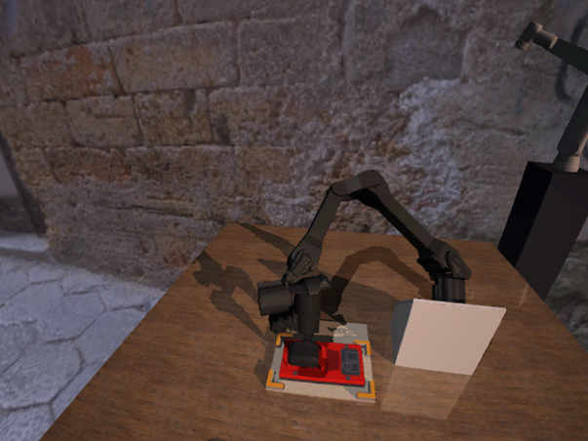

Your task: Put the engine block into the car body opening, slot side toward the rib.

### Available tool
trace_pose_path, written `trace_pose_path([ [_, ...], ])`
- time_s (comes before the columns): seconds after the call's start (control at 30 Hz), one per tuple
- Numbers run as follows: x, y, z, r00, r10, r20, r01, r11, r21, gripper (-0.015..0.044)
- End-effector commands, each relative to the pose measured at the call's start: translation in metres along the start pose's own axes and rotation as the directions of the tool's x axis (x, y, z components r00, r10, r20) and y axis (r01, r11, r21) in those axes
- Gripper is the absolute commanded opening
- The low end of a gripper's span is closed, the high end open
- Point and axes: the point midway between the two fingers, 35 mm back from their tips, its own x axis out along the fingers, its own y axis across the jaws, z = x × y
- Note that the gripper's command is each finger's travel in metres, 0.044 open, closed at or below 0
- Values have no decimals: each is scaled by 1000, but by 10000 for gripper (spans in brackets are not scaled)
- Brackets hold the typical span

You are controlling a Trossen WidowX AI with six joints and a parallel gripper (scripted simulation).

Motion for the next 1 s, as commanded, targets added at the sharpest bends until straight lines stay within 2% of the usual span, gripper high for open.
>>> trace_pose_path([
  [0.0,-1,0,-1,1000,4,-8,-4,1000,7,387],
  [0.5,-1,0,-1,1000,4,-8,-4,1000,7,0],
  [0.97,-1,0,-1,1000,4,-8,-4,1000,7,0],
])
